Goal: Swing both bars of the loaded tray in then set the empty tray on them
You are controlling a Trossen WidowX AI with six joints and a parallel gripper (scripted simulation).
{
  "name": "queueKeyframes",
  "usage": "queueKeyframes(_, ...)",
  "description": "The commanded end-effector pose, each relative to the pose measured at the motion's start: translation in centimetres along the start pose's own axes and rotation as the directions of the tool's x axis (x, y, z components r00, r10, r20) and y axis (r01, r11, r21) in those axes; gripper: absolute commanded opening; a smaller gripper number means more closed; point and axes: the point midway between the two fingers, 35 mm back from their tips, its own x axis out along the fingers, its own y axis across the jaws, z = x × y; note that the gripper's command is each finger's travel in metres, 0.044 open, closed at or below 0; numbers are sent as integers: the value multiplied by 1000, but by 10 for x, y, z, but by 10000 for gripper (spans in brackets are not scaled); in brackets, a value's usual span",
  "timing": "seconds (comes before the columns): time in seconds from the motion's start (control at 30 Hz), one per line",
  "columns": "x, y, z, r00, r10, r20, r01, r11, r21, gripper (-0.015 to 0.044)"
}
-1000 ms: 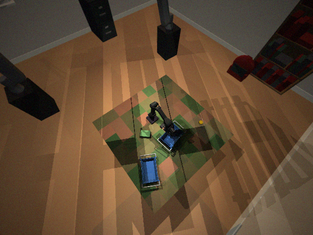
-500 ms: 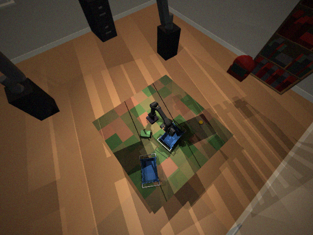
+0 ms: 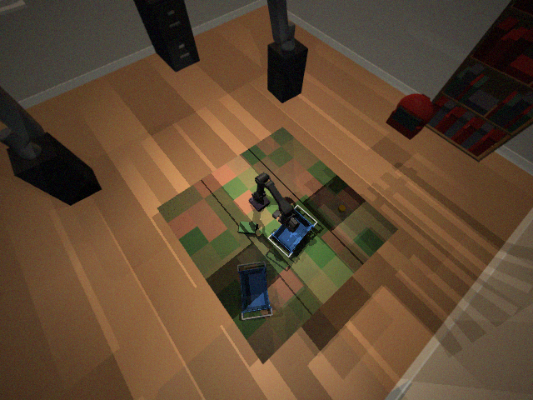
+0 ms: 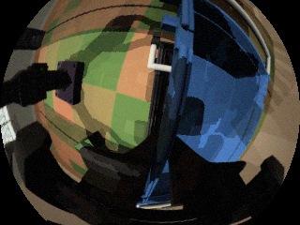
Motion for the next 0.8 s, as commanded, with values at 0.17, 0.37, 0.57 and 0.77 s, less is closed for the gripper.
queueKeyframes(0.17, 5, 6, -1, 1000, 28, -4, -28, 1000, -3, 0)
queueKeyframes(0.37, 3, 2, 0, 1000, 7, -1, -7, 1000, -1, 0)
queueKeyframes(0.57, 12, 8, -1, 1000, 28, -4, -28, 1000, -3, 0)
queueKeyframes(0.77, 12, 9, -1, 1000, 28, -4, -28, 1000, -3, 0)
